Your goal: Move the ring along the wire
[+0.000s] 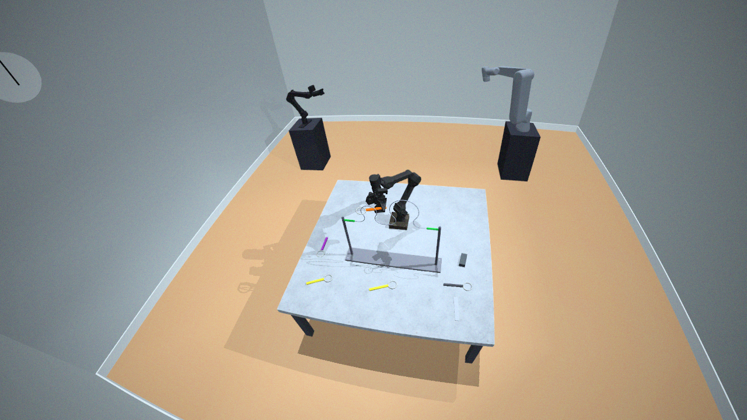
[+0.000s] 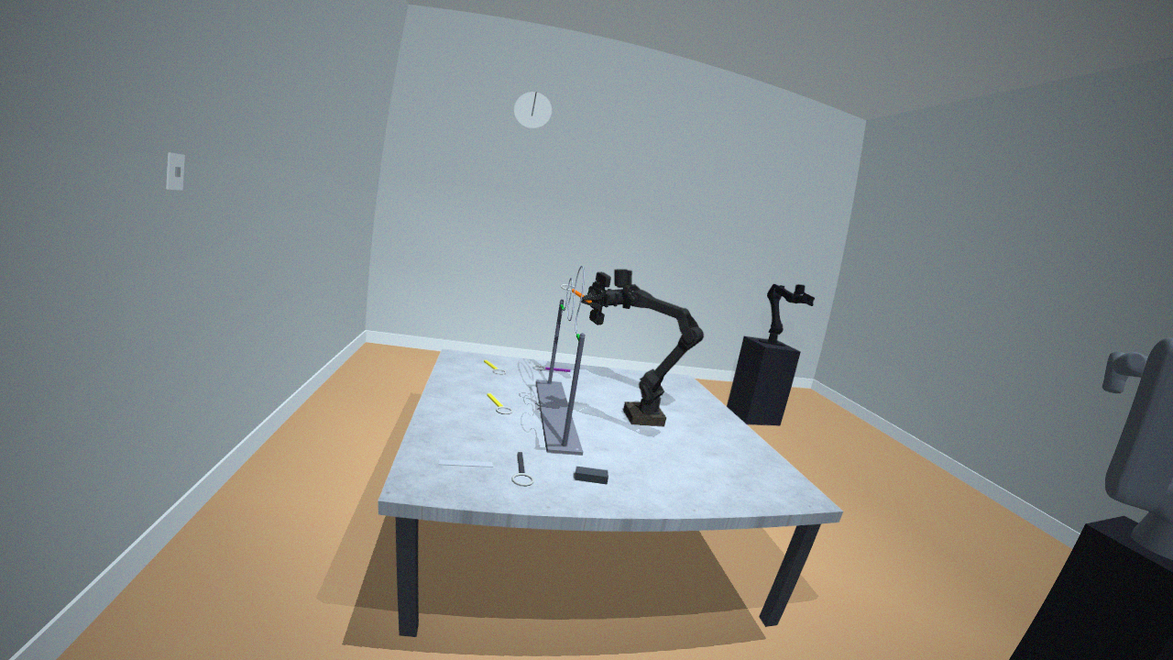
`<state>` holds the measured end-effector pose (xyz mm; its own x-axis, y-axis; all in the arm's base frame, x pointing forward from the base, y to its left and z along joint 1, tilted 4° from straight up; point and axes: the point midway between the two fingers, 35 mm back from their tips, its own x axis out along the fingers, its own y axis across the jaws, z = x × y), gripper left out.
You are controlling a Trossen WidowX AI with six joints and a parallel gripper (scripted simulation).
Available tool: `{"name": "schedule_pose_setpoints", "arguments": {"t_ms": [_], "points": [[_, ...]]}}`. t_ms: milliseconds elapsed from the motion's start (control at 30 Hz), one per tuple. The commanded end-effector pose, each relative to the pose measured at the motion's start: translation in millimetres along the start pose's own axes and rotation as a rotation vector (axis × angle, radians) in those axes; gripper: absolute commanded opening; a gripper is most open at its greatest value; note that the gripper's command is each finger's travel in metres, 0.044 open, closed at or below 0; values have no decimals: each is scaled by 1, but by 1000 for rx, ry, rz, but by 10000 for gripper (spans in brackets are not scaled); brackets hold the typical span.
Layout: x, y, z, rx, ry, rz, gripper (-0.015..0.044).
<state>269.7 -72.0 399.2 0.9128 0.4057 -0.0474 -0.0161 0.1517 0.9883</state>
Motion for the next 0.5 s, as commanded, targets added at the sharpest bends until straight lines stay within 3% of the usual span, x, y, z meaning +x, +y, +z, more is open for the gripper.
{"name": "schedule_pose_setpoints", "arguments": {"t_ms": [0, 467], "points": [[-4, -1, 1, -54, 30, -21, -150], [-8, -11, 2, -204, 52, -102, -150]]}}
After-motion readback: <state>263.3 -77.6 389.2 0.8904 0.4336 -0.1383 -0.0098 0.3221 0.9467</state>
